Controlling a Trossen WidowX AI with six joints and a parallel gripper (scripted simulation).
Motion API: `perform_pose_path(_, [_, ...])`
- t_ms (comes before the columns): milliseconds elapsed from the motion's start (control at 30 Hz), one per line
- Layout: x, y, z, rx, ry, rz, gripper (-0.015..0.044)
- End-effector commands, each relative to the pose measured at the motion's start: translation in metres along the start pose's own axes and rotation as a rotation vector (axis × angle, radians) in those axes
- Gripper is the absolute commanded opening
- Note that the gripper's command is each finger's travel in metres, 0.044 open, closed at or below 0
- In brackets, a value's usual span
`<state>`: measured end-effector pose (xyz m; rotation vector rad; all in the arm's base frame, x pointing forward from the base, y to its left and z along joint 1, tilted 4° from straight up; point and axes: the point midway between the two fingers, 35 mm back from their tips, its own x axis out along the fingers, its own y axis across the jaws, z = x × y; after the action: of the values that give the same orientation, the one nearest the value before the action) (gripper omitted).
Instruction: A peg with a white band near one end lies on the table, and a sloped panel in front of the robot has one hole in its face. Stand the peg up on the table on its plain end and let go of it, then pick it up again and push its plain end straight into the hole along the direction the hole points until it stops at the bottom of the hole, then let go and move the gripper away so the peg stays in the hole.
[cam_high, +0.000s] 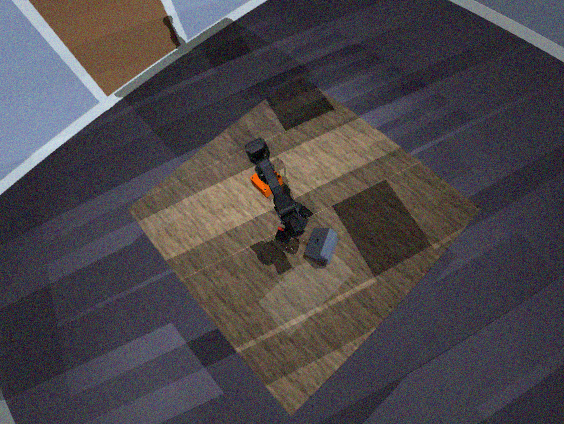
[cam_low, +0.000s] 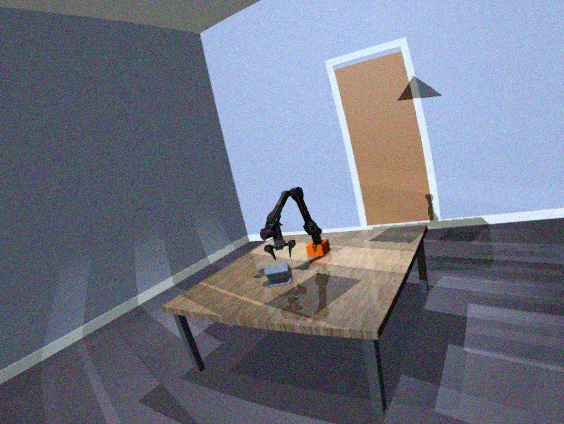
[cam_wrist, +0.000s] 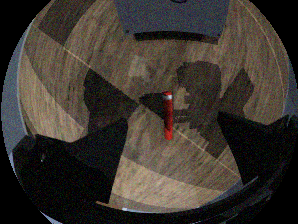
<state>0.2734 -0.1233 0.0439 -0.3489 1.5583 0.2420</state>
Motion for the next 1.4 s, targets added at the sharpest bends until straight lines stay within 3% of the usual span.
perform_pose_path(0, [0.009, 0.000, -0.001, -0.006, 0.008, 0.002, 0.0440])
perform_pose_path(1333, [0.070, 0.001, -0.003, -0.006, 0.009, 0.002, 0.0440])
perform_pose_path(1367, [0.070, 0.001, -0.003, -0.006, 0.009, 0.002, 0.0414])
